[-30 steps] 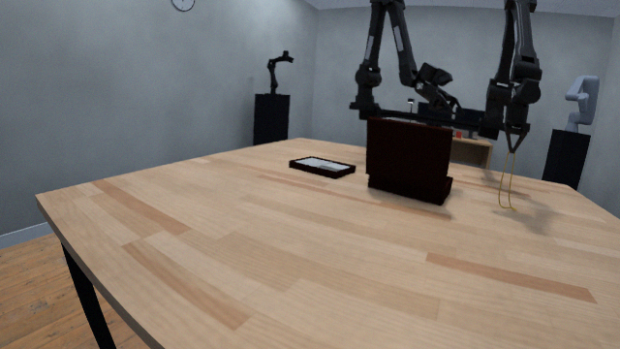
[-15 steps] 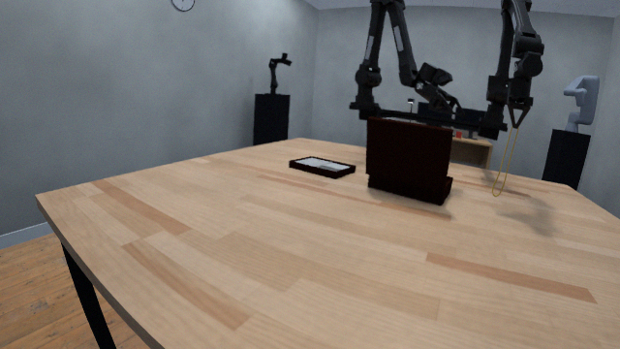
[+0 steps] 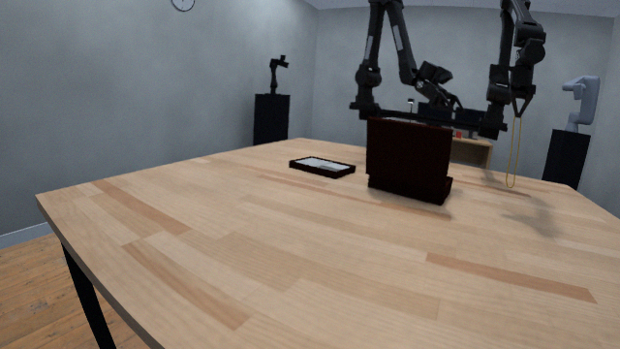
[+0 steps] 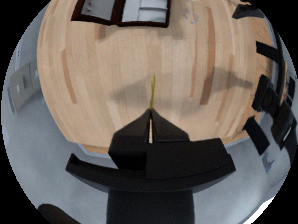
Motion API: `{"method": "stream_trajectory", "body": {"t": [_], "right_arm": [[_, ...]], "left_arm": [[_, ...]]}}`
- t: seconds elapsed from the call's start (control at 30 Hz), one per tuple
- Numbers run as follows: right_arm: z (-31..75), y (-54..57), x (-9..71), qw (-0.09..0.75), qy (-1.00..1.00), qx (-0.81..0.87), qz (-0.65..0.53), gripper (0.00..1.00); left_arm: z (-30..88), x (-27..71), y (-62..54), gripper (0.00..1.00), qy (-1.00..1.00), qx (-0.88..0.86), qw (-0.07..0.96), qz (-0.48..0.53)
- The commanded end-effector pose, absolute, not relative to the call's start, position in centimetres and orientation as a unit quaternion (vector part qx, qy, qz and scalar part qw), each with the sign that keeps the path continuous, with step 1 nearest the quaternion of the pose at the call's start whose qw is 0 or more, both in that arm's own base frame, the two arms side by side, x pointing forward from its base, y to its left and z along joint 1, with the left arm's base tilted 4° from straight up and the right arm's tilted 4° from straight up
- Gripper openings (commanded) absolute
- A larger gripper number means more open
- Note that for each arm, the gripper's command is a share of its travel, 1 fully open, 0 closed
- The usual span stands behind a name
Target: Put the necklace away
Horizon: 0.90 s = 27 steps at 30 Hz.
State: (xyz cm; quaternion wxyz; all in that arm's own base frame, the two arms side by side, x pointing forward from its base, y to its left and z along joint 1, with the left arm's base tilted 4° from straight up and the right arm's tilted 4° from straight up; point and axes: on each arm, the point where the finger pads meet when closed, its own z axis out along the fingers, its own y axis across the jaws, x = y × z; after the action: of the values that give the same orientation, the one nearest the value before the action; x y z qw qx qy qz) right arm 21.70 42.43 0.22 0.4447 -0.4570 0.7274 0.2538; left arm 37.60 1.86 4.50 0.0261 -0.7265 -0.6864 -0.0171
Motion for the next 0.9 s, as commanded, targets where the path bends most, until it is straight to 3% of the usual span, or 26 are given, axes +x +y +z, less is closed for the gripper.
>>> {"method": "stream_trajectory", "body": {"t": [0.0,0.27,0.87], "right_arm": [[3.9,43.2,21.8,0.464,0.714,-0.449,0.270,1.00],[13.3,43.2,21.3,0.512,0.681,-0.430,0.300,1.00],[19.1,42.1,22.1,0.537,0.672,-0.404,0.311,1.00]], "left_arm": [[6.3,40.0,1.6,0.00,-0.687,-0.725,0.009,-0.037],[6.3,40.0,1.6,0.00,-0.687,-0.725,0.009,-0.037],[5.6,39.4,1.1,0.00,-0.689,-0.724,0.009,-0.036]]}}
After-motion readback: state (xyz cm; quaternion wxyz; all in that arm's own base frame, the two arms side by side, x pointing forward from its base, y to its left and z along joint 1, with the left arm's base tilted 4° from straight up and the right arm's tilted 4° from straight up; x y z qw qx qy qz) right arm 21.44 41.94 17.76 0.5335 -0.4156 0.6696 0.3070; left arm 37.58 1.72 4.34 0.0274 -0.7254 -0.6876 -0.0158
